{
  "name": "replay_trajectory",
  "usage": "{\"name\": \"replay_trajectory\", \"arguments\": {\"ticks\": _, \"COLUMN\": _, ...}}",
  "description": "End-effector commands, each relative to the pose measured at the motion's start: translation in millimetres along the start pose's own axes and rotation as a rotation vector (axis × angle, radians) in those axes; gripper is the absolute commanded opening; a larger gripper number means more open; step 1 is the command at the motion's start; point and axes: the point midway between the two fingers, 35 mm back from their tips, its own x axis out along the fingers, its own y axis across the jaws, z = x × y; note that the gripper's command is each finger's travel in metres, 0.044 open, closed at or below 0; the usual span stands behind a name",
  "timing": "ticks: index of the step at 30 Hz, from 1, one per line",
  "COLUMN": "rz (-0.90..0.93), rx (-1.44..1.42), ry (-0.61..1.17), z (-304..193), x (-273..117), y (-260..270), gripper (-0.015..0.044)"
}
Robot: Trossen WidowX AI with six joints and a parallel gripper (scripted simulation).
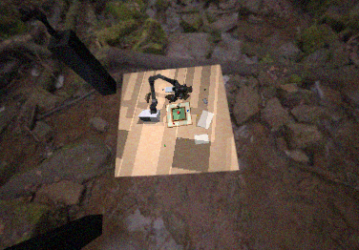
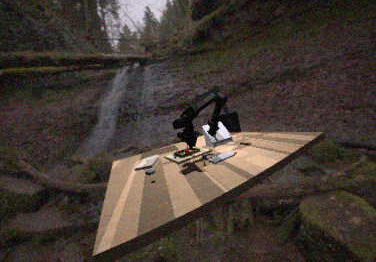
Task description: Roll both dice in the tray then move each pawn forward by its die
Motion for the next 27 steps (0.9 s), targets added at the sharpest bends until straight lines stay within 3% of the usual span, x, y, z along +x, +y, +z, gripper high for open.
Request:
{"name": "replay_trajectory", "arguments": {"ticks": 1, "rz": 0.053, "rx": -0.258, "ry": 0.041, "z": -61, "x": -1, "y": 29, "gripper": 0.0275}}
{"name": "replay_trajectory", "arguments": {"ticks": 27, "rz": 0.064, "rx": -0.304, "ry": 0.052, "z": -76, "x": 39, "y": 30, "gripper": 0.0275}}
